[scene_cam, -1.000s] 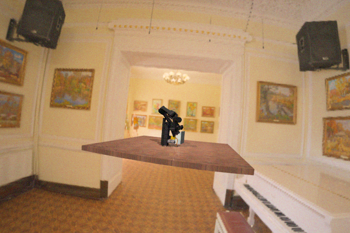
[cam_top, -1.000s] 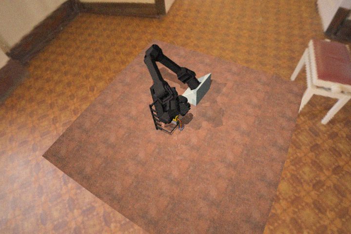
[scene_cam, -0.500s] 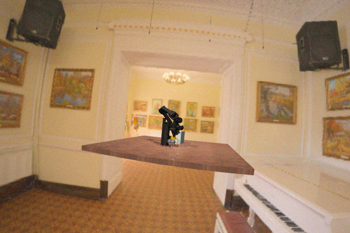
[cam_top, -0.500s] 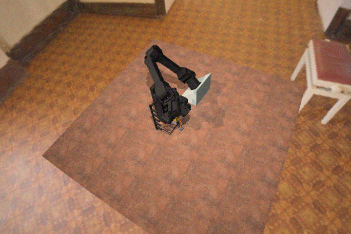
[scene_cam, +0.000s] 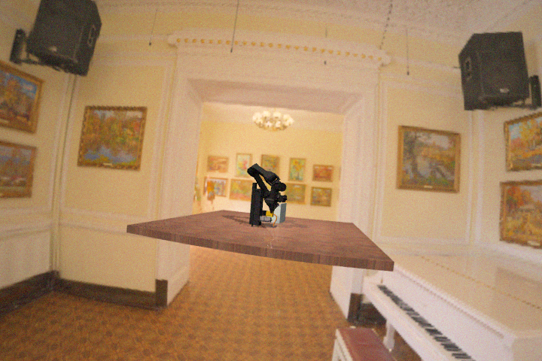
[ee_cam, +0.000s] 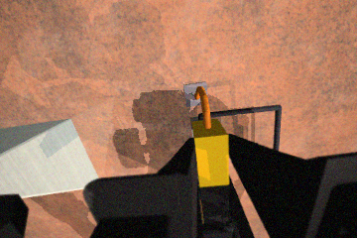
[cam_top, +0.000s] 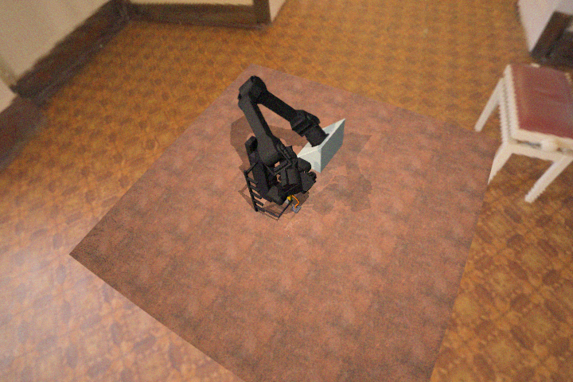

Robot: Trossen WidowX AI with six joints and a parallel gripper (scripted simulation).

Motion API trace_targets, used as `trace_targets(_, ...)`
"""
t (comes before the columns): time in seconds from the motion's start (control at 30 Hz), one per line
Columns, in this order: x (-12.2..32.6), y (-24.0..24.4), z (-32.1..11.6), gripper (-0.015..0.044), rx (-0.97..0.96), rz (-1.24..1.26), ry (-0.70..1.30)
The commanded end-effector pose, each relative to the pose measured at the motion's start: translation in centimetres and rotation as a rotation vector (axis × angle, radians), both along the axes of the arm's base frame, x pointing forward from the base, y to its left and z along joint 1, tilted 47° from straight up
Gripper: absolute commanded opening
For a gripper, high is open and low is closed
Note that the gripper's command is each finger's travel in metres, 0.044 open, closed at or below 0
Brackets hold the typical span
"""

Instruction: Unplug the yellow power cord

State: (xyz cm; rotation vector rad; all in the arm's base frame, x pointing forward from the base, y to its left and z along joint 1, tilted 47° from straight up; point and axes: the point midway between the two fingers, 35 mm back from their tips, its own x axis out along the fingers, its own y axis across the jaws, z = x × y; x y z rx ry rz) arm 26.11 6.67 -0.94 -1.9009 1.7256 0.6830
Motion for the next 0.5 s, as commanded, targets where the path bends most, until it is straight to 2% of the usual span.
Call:
trace_targets(0.0, -0.1, 2.6, -1.6, 0.0, 0.059, 0.011, 0.007)
trace_targets(0.1, -0.2, 3.0, -1.9, 0.0, 0.059, 0.011, 0.007)
trace_targets(0.47, -0.2, 1.7, -1.4, 0.0289, 0.052, 0.012, 0.008)
